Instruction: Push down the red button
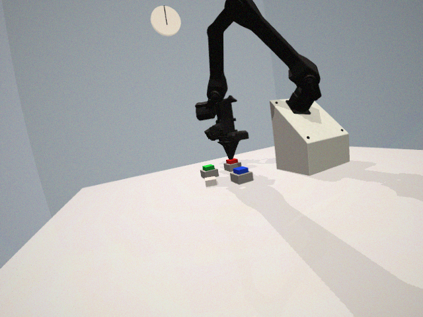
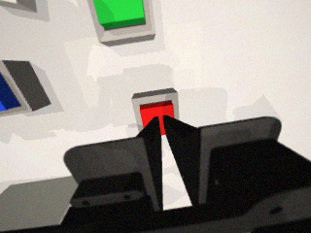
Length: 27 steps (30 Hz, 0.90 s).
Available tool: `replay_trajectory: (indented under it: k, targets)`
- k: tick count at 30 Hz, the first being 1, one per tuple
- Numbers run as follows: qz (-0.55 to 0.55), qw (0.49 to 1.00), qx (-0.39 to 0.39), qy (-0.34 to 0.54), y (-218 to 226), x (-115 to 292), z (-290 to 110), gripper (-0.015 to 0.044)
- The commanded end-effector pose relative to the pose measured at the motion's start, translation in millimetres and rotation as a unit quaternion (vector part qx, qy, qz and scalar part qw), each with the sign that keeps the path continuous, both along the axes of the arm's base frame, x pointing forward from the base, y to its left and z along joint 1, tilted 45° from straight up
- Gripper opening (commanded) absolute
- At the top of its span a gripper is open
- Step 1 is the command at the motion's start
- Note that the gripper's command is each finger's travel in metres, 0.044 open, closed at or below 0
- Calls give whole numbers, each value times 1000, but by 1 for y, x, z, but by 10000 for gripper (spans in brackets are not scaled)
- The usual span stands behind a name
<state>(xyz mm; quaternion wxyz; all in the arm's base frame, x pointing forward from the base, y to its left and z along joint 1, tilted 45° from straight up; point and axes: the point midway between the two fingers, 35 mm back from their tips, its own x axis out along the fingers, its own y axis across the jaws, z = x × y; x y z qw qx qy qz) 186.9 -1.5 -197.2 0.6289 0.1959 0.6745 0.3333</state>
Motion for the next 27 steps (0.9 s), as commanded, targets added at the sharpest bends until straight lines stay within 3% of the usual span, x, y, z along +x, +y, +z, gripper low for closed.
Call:
replay_trajectory:
  k: [1, 20, 27]
  targets:
    - [-2, 1000, 3, 3, 6, -3, -4, 20]
    - [-2, 1000, 3, 3, 8, -4, -5, 20]
    - [-2, 1000, 2, 3, -17, 1, 19, 20]
